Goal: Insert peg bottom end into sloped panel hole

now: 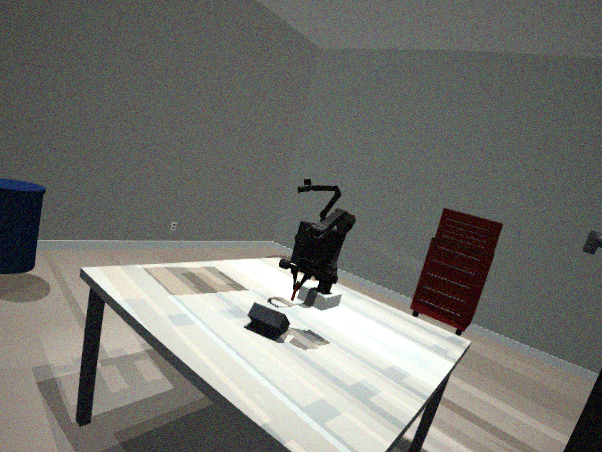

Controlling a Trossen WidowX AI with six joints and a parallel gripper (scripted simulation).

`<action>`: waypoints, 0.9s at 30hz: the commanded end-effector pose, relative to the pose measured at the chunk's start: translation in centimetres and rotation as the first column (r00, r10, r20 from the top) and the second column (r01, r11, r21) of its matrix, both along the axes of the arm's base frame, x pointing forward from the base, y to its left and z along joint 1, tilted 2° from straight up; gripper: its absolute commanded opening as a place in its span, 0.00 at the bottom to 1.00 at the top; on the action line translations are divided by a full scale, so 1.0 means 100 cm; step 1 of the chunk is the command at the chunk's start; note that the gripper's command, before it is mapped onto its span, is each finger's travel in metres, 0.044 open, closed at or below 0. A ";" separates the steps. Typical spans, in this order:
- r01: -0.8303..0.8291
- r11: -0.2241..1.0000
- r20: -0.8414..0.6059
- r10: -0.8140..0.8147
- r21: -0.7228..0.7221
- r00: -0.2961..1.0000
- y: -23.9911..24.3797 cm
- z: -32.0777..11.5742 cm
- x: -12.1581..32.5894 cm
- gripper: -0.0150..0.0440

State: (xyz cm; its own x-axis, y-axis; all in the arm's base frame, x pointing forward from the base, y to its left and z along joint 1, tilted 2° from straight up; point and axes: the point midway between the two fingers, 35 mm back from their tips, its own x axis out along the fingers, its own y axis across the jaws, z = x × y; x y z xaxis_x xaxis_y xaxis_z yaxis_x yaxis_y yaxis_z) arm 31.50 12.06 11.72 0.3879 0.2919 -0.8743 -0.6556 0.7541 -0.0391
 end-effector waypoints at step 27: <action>0.170 0.978 0.067 -0.179 0.122 0.982 -0.023 -0.002 0.019 0.25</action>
State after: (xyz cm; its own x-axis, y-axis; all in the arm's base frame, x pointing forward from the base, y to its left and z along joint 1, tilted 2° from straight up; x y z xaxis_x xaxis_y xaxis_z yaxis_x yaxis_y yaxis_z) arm 33.17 9.67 12.06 0.5089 0.3078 -0.8039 -0.5191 0.8547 -0.0013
